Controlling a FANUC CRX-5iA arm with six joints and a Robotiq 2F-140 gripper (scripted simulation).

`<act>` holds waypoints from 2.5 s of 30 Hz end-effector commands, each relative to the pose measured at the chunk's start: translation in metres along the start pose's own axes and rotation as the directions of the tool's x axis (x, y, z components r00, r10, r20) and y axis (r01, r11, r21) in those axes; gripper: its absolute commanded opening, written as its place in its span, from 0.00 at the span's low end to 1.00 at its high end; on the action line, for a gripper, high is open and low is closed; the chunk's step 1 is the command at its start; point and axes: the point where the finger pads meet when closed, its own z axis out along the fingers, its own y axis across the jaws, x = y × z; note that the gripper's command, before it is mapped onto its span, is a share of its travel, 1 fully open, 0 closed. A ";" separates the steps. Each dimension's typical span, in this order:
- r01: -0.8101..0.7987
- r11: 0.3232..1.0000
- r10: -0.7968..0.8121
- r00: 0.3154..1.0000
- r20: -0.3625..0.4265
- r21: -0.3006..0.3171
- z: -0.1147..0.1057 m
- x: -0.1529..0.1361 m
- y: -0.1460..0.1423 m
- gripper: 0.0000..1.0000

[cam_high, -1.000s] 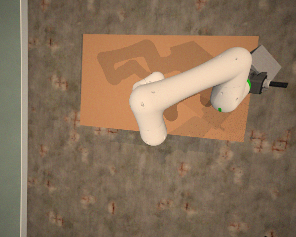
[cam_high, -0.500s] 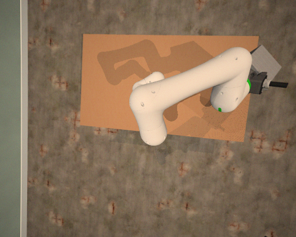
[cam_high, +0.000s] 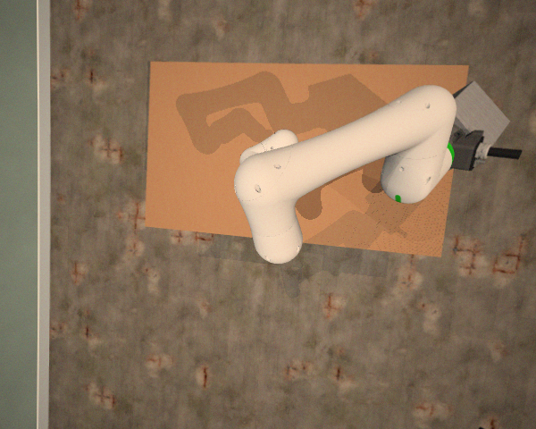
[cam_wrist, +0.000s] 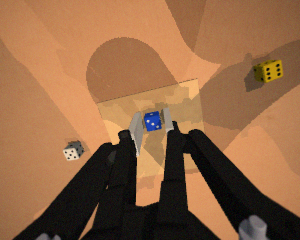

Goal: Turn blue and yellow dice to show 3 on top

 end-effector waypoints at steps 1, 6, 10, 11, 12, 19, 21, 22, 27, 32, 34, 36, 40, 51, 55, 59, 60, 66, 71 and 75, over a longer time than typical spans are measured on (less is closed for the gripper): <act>0.000 1.000 0.000 1.000 0.000 0.000 0.000 0.000 0.000 0.21; 0.000 1.000 0.000 1.000 0.000 0.000 0.000 0.000 0.000 0.21; 0.000 1.000 0.000 1.000 0.000 0.000 -0.002 0.000 0.000 0.21; 0.000 1.000 0.000 1.000 0.000 0.000 -0.003 0.000 0.000 0.21; 0.000 1.000 0.000 1.000 0.000 0.000 -0.005 0.000 0.000 0.21; 0.000 1.000 0.000 1.000 0.000 0.000 -0.034 0.000 0.000 0.21; 0.000 1.000 0.000 1.000 0.000 0.000 -0.045 0.000 0.000 0.21; 0.000 1.000 0.000 1.000 0.000 0.000 -0.045 0.000 0.000 0.21; 0.000 1.000 0.000 1.000 0.000 0.000 -0.066 0.000 0.000 0.21; 0.000 1.000 0.000 1.000 0.000 0.000 -0.085 0.000 0.000 0.21; 0.000 1.000 0.000 1.000 0.000 0.000 -0.088 0.000 0.000 0.21; 0.000 1.000 0.000 1.000 0.000 0.000 -0.090 0.000 0.000 0.21; 0.000 1.000 0.000 1.000 0.000 0.000 -0.090 0.000 0.000 0.21; 0.000 1.000 0.000 1.000 0.000 0.000 -0.090 0.000 0.000 1.00; 0.000 1.000 0.000 1.000 0.000 0.000 -0.090 0.000 0.000 1.00; 0.000 1.000 0.000 1.000 0.000 0.000 -0.090 0.000 0.000 1.00; 0.000 1.000 0.000 1.000 0.000 0.000 -0.090 0.000 0.000 1.00; 0.043 0.999 -0.043 0.999 -0.001 0.001 -0.090 0.001 0.002 1.00; 0.224 0.975 -0.224 0.975 -0.007 0.003 -0.087 0.004 0.009 1.00; 0.279 0.960 -0.279 0.960 -0.009 0.003 -0.087 0.005 0.012 1.00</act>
